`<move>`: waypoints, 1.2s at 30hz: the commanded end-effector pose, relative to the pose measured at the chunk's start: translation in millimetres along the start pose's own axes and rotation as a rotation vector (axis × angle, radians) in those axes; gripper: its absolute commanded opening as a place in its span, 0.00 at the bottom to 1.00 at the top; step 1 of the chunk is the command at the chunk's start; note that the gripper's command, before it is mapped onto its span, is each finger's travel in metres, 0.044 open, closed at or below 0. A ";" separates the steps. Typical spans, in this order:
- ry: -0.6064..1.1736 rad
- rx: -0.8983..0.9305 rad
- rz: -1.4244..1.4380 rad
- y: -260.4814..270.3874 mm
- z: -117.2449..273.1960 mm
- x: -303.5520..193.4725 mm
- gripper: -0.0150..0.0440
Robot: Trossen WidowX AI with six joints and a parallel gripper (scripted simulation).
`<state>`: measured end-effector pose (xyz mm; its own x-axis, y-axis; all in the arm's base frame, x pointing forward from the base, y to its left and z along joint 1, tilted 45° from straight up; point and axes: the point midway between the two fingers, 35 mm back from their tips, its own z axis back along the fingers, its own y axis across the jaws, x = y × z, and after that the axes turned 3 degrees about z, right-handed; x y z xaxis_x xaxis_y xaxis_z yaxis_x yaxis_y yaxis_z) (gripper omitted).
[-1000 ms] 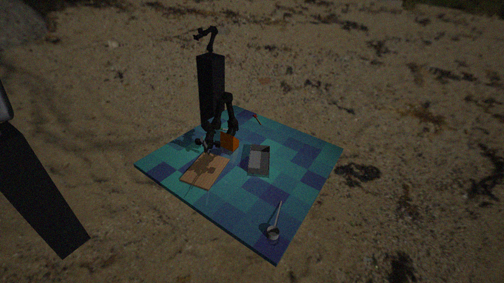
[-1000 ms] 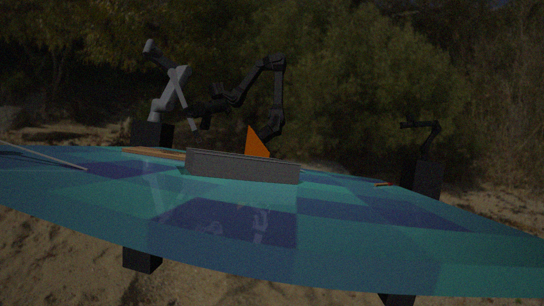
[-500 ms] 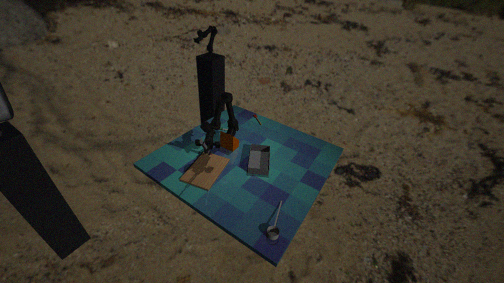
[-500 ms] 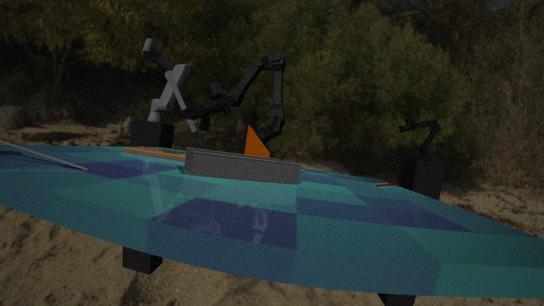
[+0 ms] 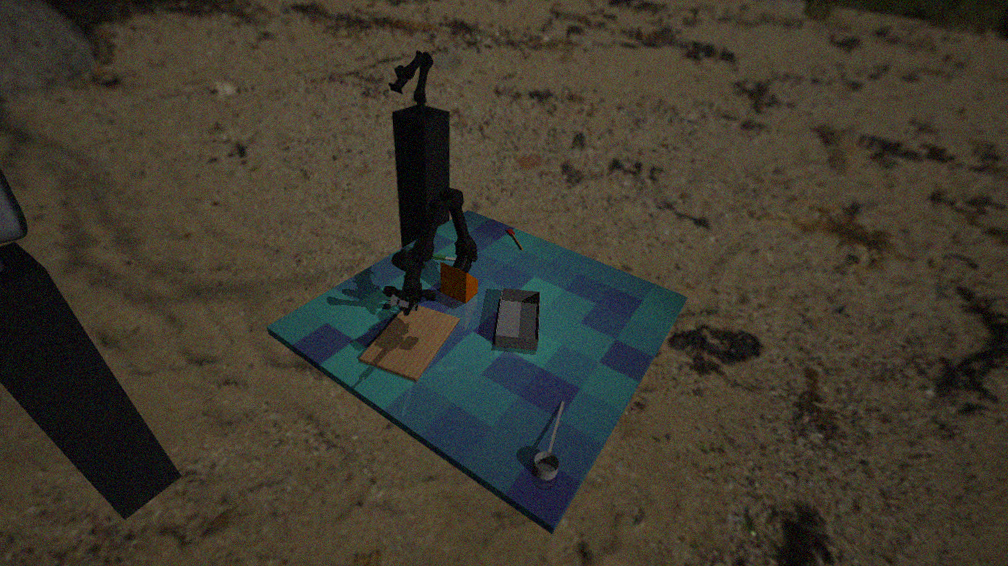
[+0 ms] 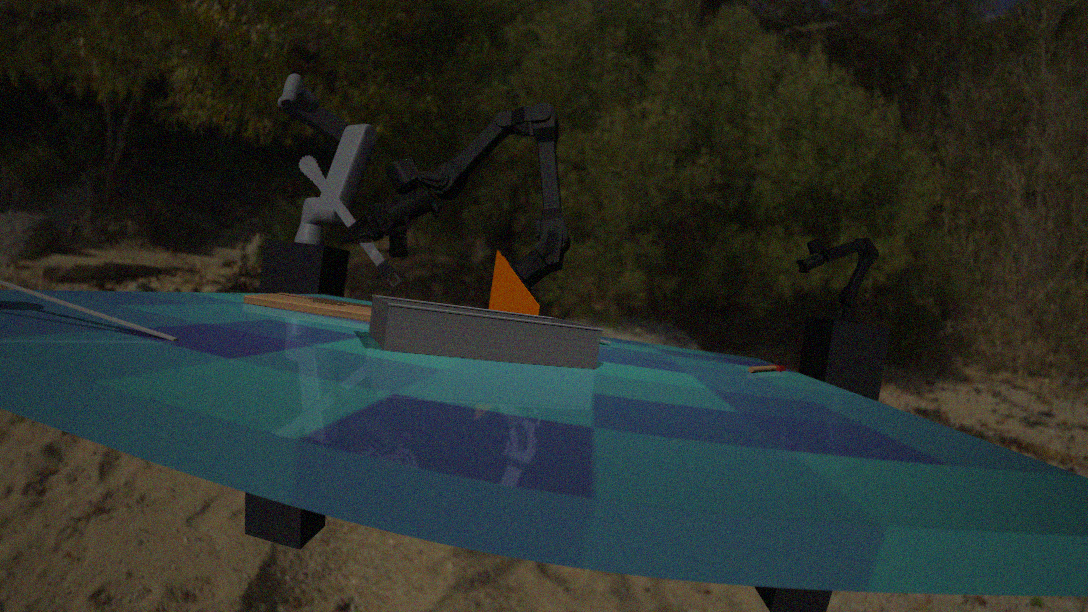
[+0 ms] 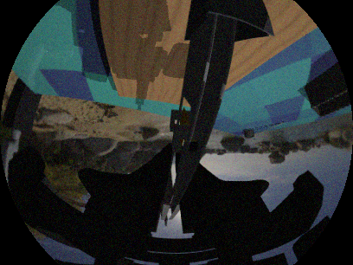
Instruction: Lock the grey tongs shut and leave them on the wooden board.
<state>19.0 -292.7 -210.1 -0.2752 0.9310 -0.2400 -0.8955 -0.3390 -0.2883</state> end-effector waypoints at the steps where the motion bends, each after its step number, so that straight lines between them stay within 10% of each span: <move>1: -0.042 0.003 0.002 3.9 -5.5 -7.5 0.00; 36: -0.576 -0.016 -0.003 2.3 -18.3 -17.6 0.00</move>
<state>27.3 -306.2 -227.1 -0.4100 0.8686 0.2783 -0.8944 -0.3231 -0.3092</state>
